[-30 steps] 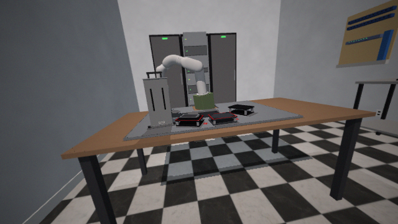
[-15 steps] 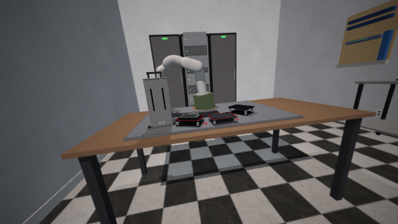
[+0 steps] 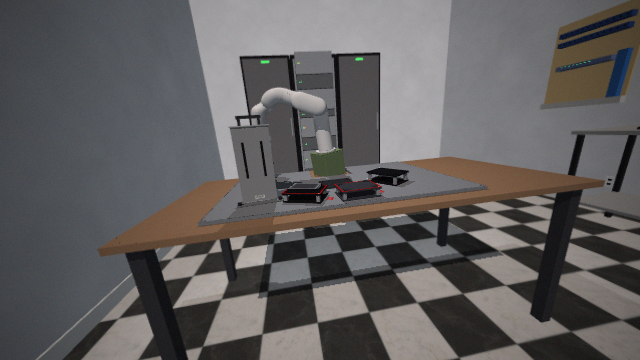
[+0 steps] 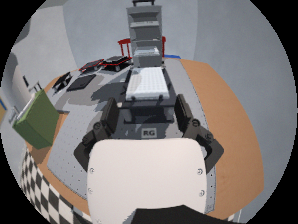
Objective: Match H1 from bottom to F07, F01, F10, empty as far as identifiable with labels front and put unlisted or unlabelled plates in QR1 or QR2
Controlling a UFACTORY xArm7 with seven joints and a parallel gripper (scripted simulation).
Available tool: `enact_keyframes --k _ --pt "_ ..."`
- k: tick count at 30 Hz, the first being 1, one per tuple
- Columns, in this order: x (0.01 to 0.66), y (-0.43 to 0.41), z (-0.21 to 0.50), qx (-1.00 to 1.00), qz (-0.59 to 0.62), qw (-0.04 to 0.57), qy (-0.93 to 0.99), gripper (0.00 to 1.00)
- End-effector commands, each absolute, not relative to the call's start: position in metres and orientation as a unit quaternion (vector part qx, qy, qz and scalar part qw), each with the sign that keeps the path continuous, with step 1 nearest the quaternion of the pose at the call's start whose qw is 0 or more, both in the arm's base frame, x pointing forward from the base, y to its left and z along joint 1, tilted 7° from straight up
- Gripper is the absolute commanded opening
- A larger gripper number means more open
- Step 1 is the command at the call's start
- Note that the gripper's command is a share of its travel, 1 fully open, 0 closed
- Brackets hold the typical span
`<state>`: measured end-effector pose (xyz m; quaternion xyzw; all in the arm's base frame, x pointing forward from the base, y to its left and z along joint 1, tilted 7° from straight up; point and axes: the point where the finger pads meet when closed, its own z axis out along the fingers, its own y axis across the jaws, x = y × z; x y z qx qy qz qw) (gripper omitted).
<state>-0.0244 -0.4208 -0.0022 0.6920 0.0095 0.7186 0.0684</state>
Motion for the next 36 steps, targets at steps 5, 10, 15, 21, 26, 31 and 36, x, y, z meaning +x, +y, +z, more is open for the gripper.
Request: enact_keyframes --k 5,10,15,21,26,31,36 --pt "-0.025 -0.420 0.013 0.693 0.718 0.070 0.011 1.00" --pt "-0.025 -0.419 0.027 0.693 0.718 0.070 0.011 1.00" --pt "-0.025 -0.417 0.040 0.693 0.718 0.070 0.011 1.00" --pt "-0.025 -0.416 0.051 0.693 0.718 0.070 0.011 1.00" --pt "-0.025 -0.415 0.064 0.693 0.718 0.070 0.011 1.00" --pt "-0.025 -0.413 0.077 0.693 0.718 0.070 0.011 1.00" --pt "-0.025 -0.412 0.087 0.693 0.718 0.070 0.011 1.00"
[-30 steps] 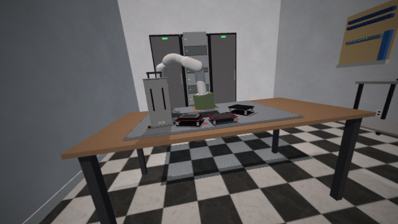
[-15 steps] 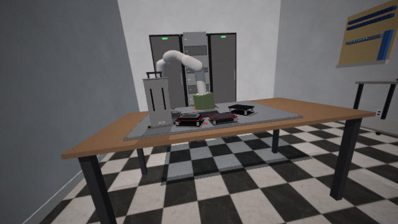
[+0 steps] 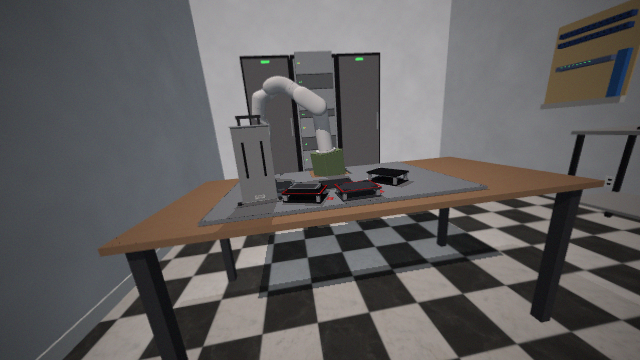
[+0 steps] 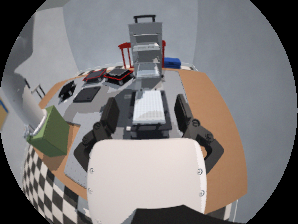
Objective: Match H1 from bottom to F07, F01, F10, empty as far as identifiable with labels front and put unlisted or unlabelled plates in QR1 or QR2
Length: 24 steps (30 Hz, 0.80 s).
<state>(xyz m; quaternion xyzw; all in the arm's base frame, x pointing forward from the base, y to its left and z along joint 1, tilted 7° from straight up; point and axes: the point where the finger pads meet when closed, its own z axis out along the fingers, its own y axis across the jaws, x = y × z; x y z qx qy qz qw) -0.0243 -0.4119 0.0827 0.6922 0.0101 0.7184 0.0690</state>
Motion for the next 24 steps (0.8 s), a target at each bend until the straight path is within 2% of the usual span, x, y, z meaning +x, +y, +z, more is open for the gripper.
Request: enact_keyframes --k 1,8,24 --pt "-0.0250 -0.4121 0.0868 0.693 0.718 0.070 0.011 1.00" --pt "-0.0250 -0.4121 0.0868 0.693 0.718 0.070 0.011 1.00" --pt "-0.0250 -0.4122 0.0868 0.771 0.632 0.071 0.003 1.00"
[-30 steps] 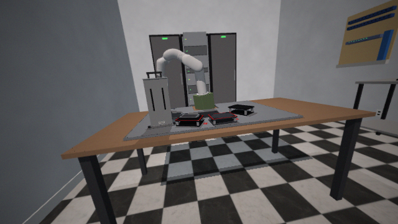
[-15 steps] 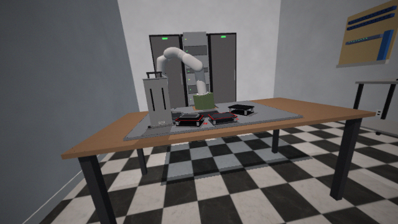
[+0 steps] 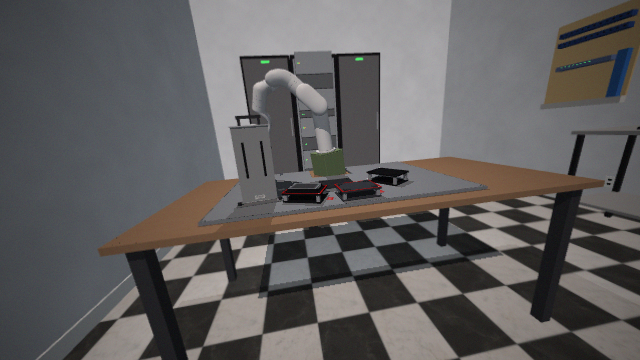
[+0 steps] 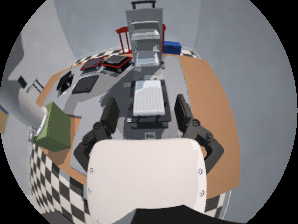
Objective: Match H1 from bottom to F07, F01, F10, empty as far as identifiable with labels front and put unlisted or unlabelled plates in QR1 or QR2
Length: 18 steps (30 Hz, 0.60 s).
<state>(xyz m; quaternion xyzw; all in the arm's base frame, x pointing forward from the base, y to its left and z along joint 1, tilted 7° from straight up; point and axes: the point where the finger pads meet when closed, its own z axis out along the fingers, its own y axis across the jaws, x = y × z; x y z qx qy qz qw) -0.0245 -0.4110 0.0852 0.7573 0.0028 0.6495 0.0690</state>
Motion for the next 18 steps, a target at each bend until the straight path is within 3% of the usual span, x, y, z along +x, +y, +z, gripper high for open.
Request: enact_keyframes --k 1,18 --pt "-0.0250 -0.4122 0.0868 0.777 0.626 0.071 0.002 1.00" --pt "-0.0250 -0.4123 0.0868 0.849 0.524 0.071 -0.007 1.00"
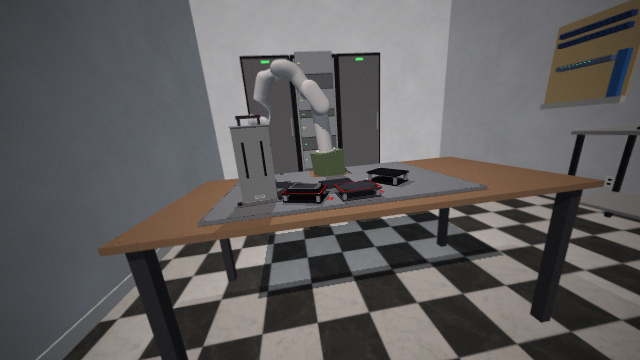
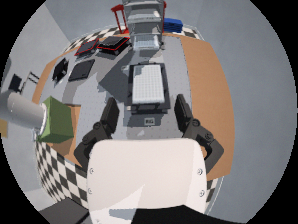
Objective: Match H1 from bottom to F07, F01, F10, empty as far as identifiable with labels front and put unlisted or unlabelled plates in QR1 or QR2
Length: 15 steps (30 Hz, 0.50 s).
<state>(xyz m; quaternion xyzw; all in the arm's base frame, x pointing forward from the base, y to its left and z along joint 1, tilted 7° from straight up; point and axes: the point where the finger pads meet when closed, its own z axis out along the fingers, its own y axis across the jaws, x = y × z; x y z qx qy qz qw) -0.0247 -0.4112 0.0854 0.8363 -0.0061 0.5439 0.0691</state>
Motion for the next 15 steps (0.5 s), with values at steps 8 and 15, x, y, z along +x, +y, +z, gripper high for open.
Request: enact_keyframes --k 8,15 --pt "-0.0250 -0.4124 0.0869 0.882 0.467 0.070 -0.011 1.00" --pt "-0.0250 -0.4125 0.0869 0.900 0.429 0.070 -0.014 1.00"
